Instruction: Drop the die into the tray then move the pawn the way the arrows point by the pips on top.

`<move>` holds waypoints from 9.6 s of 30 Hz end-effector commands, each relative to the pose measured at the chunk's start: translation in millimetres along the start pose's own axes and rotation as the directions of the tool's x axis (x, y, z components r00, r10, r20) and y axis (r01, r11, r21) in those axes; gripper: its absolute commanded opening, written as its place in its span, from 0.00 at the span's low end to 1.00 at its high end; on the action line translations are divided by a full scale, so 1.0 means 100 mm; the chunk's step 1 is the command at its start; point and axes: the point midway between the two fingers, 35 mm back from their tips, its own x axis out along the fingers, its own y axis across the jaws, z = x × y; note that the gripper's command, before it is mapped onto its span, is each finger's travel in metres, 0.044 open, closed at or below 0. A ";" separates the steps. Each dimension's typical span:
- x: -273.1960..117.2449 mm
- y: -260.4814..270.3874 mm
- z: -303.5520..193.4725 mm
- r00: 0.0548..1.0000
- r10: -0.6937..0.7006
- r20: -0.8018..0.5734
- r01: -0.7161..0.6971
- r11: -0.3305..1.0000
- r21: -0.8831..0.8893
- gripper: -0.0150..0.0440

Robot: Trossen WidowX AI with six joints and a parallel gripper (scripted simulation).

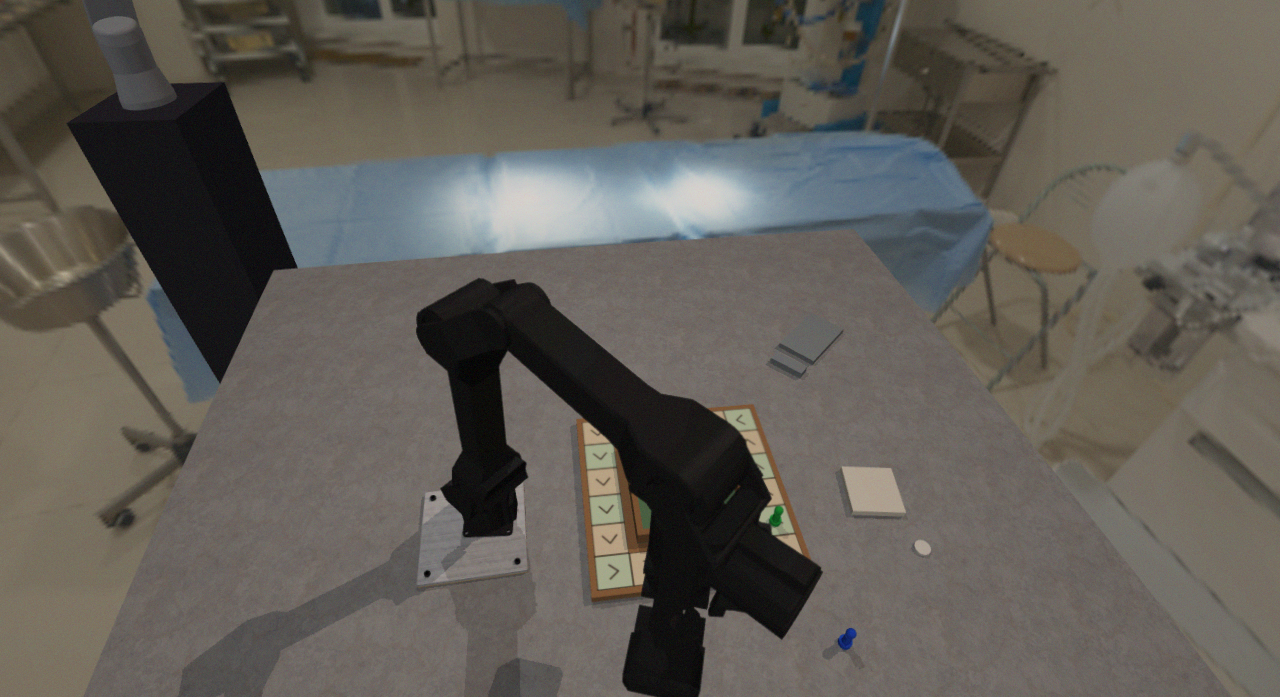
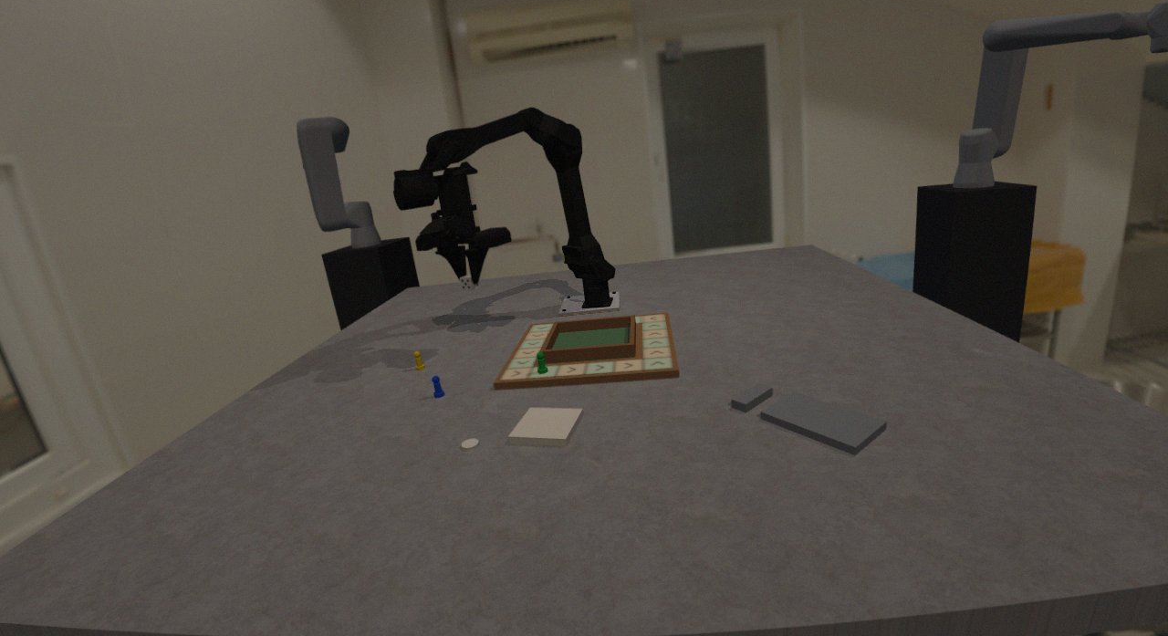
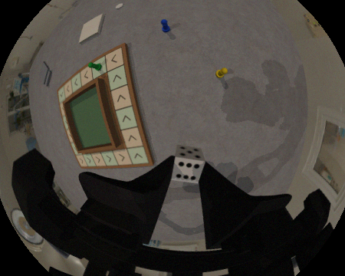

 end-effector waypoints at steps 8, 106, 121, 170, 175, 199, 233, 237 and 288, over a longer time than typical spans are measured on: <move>0.09 0.56 0.16 1.000 0.011 -0.001 -0.011 0.997 -0.082 0.25; 0.14 2.33 -0.31 0.658 0.297 0.692 -0.027 0.928 -0.372 0.25; -0.25 2.32 -0.31 0.657 0.291 0.695 -0.025 0.930 -0.366 0.88; 0.56 2.12 1.20 1.000 0.023 0.006 -0.020 0.942 -0.335 0.59; 0.61 2.13 1.20 1.000 0.023 0.006 -0.020 0.942 -0.335 0.59; 0.98 2.14 1.20 1.000 0.023 0.006 -0.020 0.942 -0.335 0.59; 0.43 2.13 1.28 1.000 0.023 0.007 -0.020 0.942 -0.335 0.25; 0.25 2.12 1.28 1.000 0.023 0.007 -0.020 0.942 -0.335 0.25; 0.50 3.71 0.17 0.999 0.036 -0.002 -0.034 0.941 -0.335 0.25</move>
